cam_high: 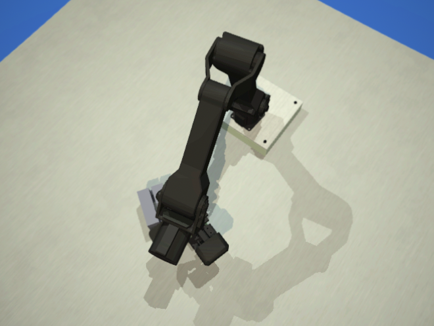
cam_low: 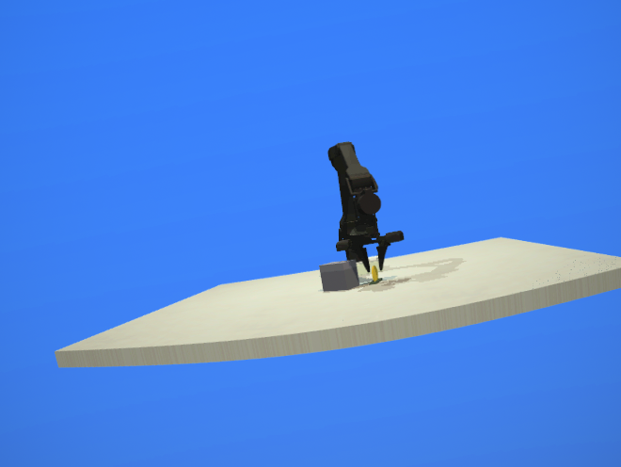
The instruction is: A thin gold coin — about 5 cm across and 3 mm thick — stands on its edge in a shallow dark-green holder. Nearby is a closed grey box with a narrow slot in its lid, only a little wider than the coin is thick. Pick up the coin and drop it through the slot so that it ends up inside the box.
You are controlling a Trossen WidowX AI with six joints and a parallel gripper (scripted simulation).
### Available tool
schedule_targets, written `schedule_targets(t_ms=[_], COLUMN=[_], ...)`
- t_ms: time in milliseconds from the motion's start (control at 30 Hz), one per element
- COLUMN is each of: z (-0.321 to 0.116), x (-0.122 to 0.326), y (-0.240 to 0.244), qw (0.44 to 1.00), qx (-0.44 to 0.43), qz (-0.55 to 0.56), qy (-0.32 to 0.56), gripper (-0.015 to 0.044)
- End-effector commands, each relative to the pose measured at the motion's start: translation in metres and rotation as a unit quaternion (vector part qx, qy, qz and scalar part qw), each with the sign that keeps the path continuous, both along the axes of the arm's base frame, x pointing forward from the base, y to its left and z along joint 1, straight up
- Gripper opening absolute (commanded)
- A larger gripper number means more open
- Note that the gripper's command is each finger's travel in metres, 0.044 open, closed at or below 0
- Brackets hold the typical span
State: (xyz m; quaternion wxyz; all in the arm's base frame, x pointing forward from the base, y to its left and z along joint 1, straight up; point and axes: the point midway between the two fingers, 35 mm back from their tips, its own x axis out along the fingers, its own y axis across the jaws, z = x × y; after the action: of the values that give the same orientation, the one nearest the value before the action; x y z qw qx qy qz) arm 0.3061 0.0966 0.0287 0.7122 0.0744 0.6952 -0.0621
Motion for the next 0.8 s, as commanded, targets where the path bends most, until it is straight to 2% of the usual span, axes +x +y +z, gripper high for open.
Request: schedule_targets(t_ms=[0,333,533,767], z=[-0.008,-0.021,-0.021,-0.021], x=[-0.001,-0.002,-0.002,-0.002], y=[-0.001,-0.001,-0.001,-0.001], qw=[1.000,1.000,1.000,1.000], qx=[-0.003,-0.003,-0.003,-0.003], qz=[0.000,0.000,0.000,0.000], qy=[0.001,0.001,0.001,0.001], gripper=[0.0161,0.0161,0.0003,0.0000])
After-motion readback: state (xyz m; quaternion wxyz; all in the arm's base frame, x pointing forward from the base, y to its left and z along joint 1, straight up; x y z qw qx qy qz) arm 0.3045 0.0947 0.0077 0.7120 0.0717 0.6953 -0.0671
